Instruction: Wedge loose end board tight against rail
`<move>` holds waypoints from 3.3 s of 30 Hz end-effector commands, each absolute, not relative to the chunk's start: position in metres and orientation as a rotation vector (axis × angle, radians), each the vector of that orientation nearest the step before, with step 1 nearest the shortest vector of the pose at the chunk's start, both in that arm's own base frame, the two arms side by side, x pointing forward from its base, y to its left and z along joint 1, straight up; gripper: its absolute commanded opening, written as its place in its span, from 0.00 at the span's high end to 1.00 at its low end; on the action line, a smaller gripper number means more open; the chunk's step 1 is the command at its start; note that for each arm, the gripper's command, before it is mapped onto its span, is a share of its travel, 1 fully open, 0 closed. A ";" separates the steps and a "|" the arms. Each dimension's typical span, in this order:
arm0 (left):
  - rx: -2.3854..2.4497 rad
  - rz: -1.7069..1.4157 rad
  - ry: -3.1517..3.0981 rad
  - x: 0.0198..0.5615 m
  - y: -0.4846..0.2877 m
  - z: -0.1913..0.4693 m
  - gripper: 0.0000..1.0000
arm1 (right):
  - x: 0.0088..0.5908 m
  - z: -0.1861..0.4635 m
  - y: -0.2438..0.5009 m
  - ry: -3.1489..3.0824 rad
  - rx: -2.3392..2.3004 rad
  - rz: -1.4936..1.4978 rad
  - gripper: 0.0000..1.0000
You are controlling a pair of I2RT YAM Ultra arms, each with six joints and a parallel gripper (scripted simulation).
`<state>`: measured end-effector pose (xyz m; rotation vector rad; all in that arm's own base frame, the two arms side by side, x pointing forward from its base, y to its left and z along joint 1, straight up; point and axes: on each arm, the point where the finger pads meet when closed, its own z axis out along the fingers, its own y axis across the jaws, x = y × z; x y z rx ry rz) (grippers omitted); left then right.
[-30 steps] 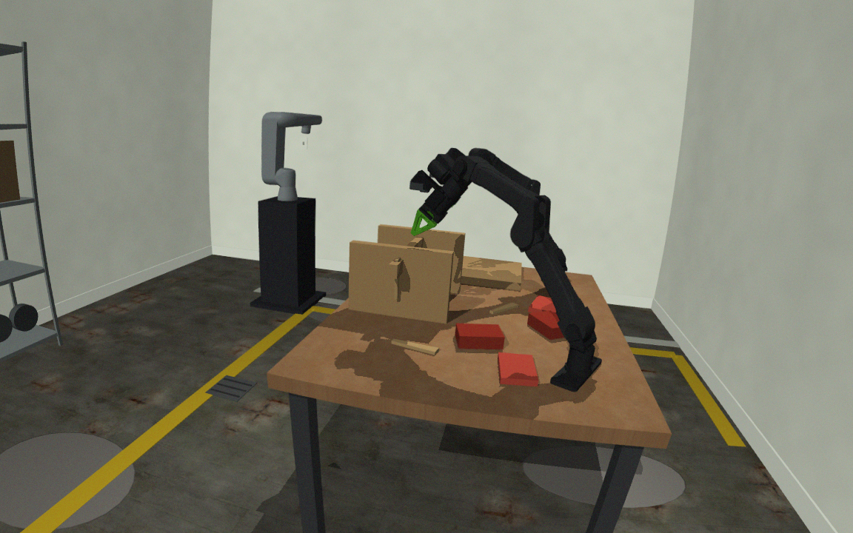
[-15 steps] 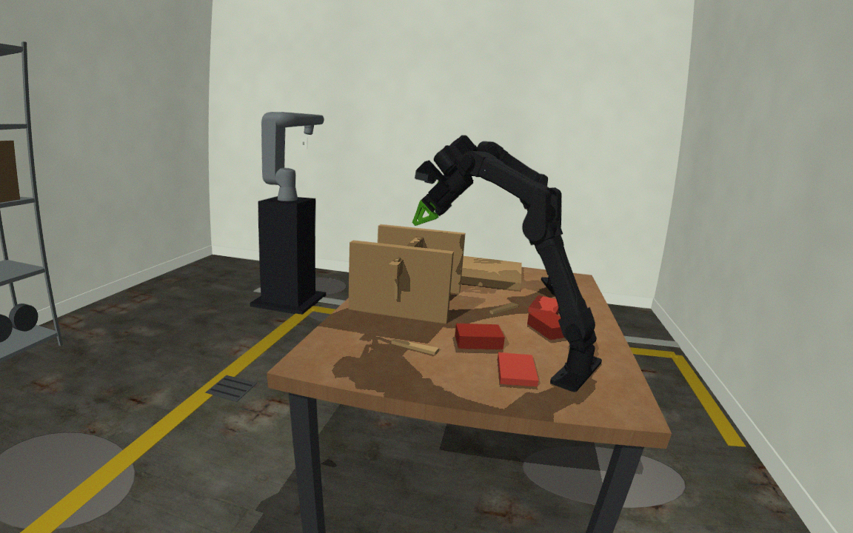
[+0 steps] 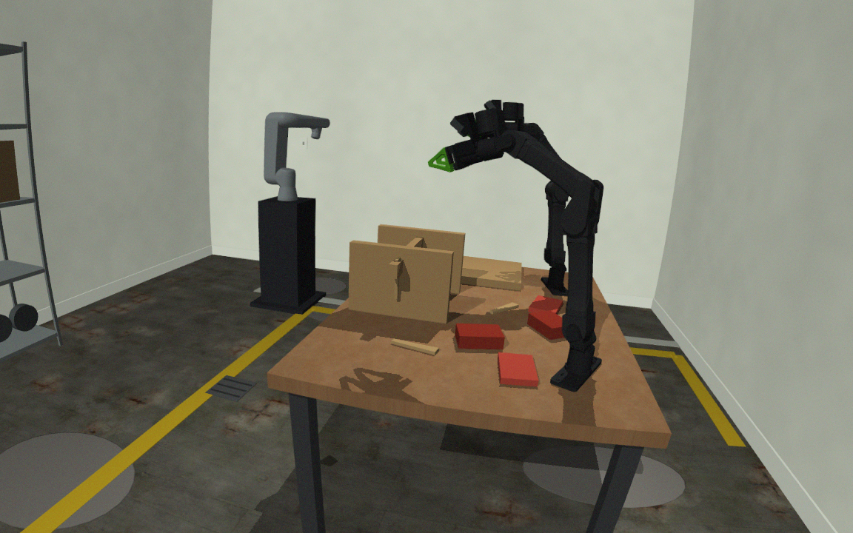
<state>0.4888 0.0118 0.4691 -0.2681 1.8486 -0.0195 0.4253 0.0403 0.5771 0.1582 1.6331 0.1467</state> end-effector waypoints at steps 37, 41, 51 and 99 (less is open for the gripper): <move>-0.009 -0.002 1.537 0.376 0.003 0.416 0.54 | 0.339 0.562 0.005 1.248 -0.005 0.016 0.56; -0.011 0.001 1.482 0.371 0.005 0.442 0.54 | 0.362 0.471 0.005 1.427 -0.005 0.018 0.56; -0.001 -0.008 1.492 0.376 -0.001 0.439 0.54 | 0.373 0.421 0.004 1.524 -0.001 0.009 0.56; 0.002 -0.005 1.508 0.382 -0.002 0.434 0.54 | 0.395 0.310 0.103 2.071 -0.227 0.171 0.58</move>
